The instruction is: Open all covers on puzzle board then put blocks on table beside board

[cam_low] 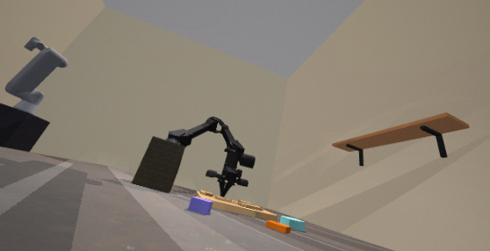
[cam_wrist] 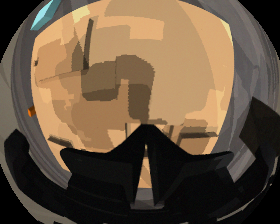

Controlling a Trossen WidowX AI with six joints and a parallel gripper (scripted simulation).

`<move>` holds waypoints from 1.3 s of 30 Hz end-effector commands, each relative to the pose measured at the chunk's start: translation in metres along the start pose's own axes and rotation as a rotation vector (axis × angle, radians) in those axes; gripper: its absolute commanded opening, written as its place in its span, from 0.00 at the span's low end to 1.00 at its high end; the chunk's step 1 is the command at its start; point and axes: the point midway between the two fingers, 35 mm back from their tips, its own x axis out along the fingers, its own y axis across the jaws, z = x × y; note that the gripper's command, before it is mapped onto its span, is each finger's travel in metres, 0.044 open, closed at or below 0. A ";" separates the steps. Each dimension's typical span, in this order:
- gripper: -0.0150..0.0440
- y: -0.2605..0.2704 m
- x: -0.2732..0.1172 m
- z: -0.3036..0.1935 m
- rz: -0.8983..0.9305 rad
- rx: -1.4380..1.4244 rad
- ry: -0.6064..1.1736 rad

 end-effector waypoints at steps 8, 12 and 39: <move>0.25 -0.002 0.001 0.012 -0.003 -0.002 -0.002; 0.25 -0.002 -0.001 0.013 -0.003 -0.002 -0.002; 0.25 -0.001 -0.035 0.019 -0.002 -0.002 -0.005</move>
